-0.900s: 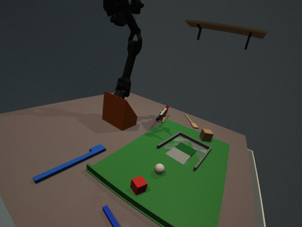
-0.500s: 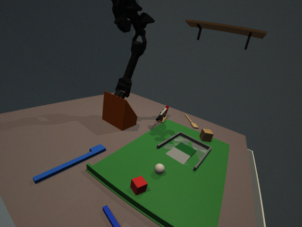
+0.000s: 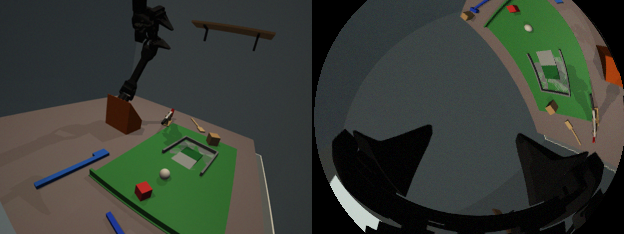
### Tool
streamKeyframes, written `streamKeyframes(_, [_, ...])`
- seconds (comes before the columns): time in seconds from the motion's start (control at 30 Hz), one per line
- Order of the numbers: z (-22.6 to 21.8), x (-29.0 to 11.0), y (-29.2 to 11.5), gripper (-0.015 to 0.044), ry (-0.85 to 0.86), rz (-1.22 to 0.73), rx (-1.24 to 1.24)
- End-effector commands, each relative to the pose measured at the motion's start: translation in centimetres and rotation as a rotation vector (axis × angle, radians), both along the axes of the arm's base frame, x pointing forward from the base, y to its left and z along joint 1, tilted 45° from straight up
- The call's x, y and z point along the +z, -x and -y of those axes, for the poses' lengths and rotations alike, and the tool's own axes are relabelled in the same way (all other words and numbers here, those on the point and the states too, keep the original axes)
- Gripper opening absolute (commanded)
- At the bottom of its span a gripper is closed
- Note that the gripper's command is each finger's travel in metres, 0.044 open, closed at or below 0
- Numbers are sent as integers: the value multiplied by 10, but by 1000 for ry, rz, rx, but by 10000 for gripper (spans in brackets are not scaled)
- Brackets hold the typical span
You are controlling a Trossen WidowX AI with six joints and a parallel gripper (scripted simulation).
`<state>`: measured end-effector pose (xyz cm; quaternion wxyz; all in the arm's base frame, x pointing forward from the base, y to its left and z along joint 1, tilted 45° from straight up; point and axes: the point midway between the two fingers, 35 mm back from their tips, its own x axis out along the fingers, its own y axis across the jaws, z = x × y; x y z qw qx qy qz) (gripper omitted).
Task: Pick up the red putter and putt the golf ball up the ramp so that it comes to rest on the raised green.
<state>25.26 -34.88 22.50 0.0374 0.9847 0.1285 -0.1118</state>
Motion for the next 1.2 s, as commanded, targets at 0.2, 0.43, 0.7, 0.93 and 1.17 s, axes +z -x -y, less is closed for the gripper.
streamKeyframes(0.2, [-98,-17,-59,440,682,199,437])
streamKeyframes(0.43, [-144,-27,-75,440,953,347,629])
streamKeyframes(0.7, [-197,-38,-85,440,1248,567,837])
streamKeyframes(0.93, [-244,-48,-86,440,1489,807,1001])
streamKeyframes(1.17, [-289,-58,-81,440,1711,1092,1140])
